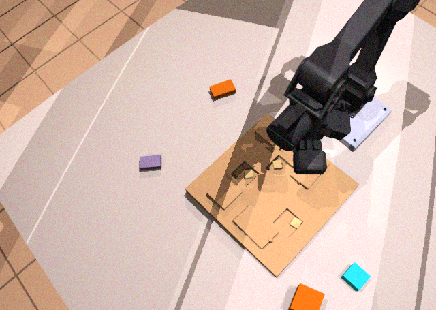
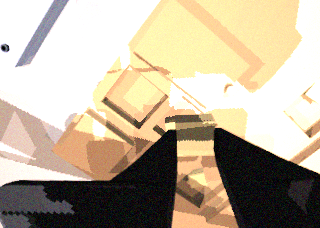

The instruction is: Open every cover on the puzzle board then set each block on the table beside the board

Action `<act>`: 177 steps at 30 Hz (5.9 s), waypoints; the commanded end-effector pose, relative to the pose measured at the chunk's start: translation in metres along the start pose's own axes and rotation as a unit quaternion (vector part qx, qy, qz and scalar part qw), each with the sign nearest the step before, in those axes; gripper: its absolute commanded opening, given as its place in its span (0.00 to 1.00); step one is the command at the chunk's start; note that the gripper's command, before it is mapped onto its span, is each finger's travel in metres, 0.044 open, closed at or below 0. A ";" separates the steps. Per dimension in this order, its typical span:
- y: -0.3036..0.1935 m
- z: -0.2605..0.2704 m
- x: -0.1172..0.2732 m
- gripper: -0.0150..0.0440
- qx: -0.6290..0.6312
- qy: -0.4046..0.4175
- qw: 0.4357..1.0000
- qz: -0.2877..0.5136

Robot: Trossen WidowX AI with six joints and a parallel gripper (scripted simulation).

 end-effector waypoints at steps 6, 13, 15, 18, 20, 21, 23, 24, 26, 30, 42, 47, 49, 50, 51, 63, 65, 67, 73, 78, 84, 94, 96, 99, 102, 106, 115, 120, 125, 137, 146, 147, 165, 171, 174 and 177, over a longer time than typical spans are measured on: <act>0.007 -0.029 0.002 0.39 0.000 -0.001 1.000 -0.003; 0.016 -0.050 0.003 0.39 0.000 -0.002 1.000 -0.003; 0.018 -0.056 0.003 0.39 0.000 -0.002 1.000 -0.003; 0.023 -0.065 0.003 0.39 0.000 -0.003 1.000 -0.004; 0.026 -0.071 0.003 0.39 0.000 -0.003 1.000 -0.004; 0.028 -0.074 0.003 0.39 0.000 -0.003 1.000 -0.004; 0.031 -0.080 0.003 0.39 0.000 -0.004 1.000 -0.004; 0.033 -0.083 0.003 0.39 0.000 -0.004 1.000 -0.004; 0.037 -0.089 0.003 0.39 0.000 -0.004 1.000 -0.004; 0.045 -0.101 0.003 0.39 0.000 -0.005 1.000 -0.005; 0.074 -0.134 0.002 0.39 0.000 -0.006 1.000 -0.007; 0.088 -0.147 0.001 0.39 0.000 -0.007 1.000 -0.008; 0.093 -0.152 0.001 0.39 0.000 -0.007 1.000 -0.008; 0.096 -0.154 0.000 0.39 0.000 -0.007 1.000 -0.009; 0.099 -0.156 0.000 0.39 0.000 -0.007 1.000 -0.009; 0.123 -0.174 -0.003 0.39 0.000 -0.007 1.000 -0.011; 0.123 -0.174 -0.006 0.39 0.000 -0.007 1.000 -0.011; 0.123 -0.175 -0.010 0.39 0.000 -0.007 1.000 -0.011; 0.123 -0.176 -0.019 0.39 0.000 -0.007 1.000 -0.011; 0.123 -0.177 -0.028 0.39 0.000 -0.007 1.000 -0.011; 0.123 -0.178 -0.037 0.39 0.000 -0.007 1.000 -0.011; 0.124 -0.179 -0.054 0.39 0.000 -0.007 1.000 -0.011; 0.124 -0.179 -0.057 0.39 0.000 -0.007 1.000 -0.011; 0.124 -0.179 -0.062 0.39 0.000 -0.007 1.000 -0.011; 0.124 -0.179 -0.067 0.39 0.000 -0.007 1.000 -0.011; 0.124 -0.179 -0.074 0.39 0.000 -0.007 1.000 -0.011; 0.125 -0.178 -0.088 0.39 0.000 -0.007 1.000 -0.011; 0.125 -0.177 -0.096 0.39 0.000 -0.007 1.000 -0.011; 0.125 -0.175 -0.104 0.39 0.000 -0.007 1.000 -0.011; 0.125 -0.175 -0.106 0.61 0.002 -0.008 1.000 -0.009; 0.125 -0.175 -0.104 1.00 0.001 -0.008 1.000 -0.009; 0.125 -0.175 -0.102 1.00 0.001 -0.008 1.000 -0.009; 0.124 -0.175 -0.045 1.00 0.000 -0.008 1.000 -0.010; 0.124 -0.174 -0.030 1.00 0.000 -0.007 1.000 -0.011; 0.120 -0.172 -0.030 0.91 -0.010 -0.007 1.000 -0.011; 0.105 -0.165 -0.030 0.78 -0.053 -0.007 0.999 -0.010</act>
Point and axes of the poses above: the point midway between the two fingers, 35 mm back from their tips, its own x axis back along the fingers, its own z axis across the jaws, y = z × x, the point moved 7 cm from there along x, back along the fingers, and after that the axes turned 6 degrees about x, right-handed, at the moved point
